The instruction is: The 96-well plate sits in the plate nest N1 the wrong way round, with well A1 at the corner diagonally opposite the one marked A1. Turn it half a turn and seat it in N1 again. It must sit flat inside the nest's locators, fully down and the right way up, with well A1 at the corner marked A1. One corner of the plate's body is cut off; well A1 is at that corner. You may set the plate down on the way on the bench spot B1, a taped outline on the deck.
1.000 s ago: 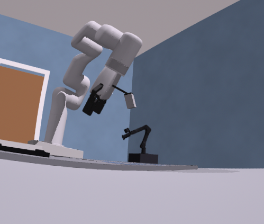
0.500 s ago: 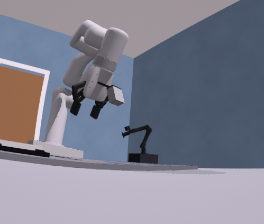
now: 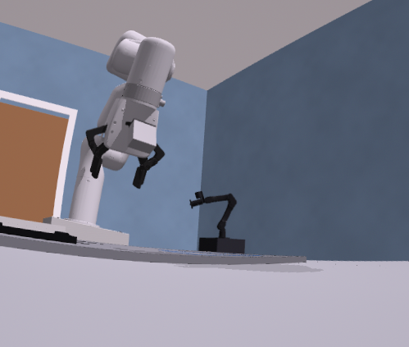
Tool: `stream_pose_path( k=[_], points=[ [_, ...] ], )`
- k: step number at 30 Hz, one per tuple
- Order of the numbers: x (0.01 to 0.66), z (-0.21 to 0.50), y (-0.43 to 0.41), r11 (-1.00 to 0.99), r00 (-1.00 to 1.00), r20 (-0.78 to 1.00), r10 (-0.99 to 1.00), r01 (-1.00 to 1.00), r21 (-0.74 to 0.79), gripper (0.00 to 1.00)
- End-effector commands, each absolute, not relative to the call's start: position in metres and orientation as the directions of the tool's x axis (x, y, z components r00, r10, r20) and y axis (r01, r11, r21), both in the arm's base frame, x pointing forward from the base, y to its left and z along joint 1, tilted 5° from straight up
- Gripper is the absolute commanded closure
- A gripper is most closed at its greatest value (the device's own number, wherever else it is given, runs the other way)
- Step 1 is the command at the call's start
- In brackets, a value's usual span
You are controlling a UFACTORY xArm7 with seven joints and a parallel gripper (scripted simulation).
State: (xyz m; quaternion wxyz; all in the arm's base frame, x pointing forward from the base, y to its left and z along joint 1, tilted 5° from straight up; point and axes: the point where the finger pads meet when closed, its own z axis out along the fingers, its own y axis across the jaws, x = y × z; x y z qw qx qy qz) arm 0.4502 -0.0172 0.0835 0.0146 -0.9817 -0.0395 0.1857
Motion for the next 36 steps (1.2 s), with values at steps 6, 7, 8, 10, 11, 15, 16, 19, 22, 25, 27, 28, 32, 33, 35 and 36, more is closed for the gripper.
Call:
stream_pose_path(
  k=[6,7,8,10,11,15,16,19,22,25,27,28,32,33,35,36],
  points=[
    [0.46,0.076,-0.039,-0.99,0.938,-0.318,-0.136,-0.142,0.005,0.0],
    [0.46,0.076,-0.039,-0.985,0.935,-0.312,-0.169,-0.174,0.011,0.0],
    [0.461,0.075,-0.044,-0.978,0.931,-0.305,-0.201,-0.206,0.016,0.0],
    [0.463,0.073,-0.05,-0.963,0.919,-0.293,-0.264,-0.269,0.026,0.0],
    [0.463,0.073,-0.05,-0.954,0.911,-0.286,-0.296,-0.3,0.031,0.0],
    [0.466,0.069,-0.061,-0.906,0.871,-0.259,-0.418,-0.421,0.046,0.0],
    [0.467,0.068,-0.066,-0.891,0.858,-0.253,-0.447,-0.451,0.049,0.0],
    [0.468,0.066,-0.073,-0.86,0.829,-0.24,-0.505,-0.508,0.054,0.0],
    [0.47,0.064,-0.082,-0.824,0.797,-0.226,-0.561,-0.563,0.059,0.0],
    [0.471,0.062,-0.089,-0.764,0.741,-0.207,-0.639,-0.642,0.063,0.0],
    [0.472,0.06,-0.096,-0.72,0.699,-0.194,-0.688,-0.691,0.065,0.0],
    [0.472,0.06,-0.096,-0.697,0.677,-0.188,-0.712,-0.714,0.065,0.0],
    [0.474,0.057,-0.109,-0.596,0.581,-0.163,-0.798,-0.8,0.064,0.0],
    [0.474,0.056,-0.114,-0.569,0.555,-0.158,-0.817,-0.82,0.063,0.0],
    [0.474,0.055,-0.122,-0.514,0.501,-0.146,-0.853,-0.856,0.061,0.0],
    [0.474,0.055,-0.122,-0.514,0.501,-0.146,-0.853,-0.856,0.061,0.0]
  ],
)
